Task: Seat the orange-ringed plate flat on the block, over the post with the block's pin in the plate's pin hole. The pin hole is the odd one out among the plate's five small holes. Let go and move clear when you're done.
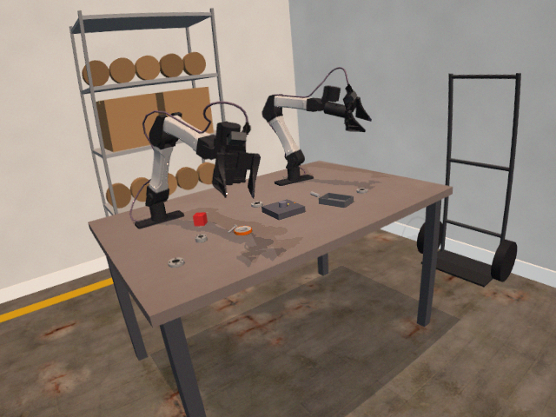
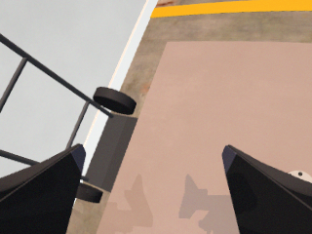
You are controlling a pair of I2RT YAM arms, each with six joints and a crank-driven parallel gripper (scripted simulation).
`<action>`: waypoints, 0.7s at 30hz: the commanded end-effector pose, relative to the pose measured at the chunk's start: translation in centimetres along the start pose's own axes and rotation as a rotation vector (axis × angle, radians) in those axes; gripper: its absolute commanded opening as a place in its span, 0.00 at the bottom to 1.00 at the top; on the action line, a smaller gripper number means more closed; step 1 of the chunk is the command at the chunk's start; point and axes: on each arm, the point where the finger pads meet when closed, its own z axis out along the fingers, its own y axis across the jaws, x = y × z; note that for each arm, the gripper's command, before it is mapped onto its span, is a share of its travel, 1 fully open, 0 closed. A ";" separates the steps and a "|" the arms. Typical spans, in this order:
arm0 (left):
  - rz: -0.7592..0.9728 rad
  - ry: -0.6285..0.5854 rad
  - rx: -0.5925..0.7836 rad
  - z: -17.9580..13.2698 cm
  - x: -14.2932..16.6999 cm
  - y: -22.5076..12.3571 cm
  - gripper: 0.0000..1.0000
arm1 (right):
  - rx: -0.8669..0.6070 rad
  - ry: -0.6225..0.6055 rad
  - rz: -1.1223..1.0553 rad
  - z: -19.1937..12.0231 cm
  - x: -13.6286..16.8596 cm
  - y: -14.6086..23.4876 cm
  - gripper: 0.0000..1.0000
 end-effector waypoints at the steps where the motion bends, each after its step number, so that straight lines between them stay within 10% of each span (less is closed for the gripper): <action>1: -0.050 -0.067 0.003 -0.3 -2.4 -0.2 1.00 | -0.092 0.042 -0.074 -1.3 -0.8 1.0 0.86; 21: -0.195 -0.198 0.245 -2.5 -6.7 -9.1 1.00 | -0.553 0.418 -0.495 -8.9 11.5 6.1 0.86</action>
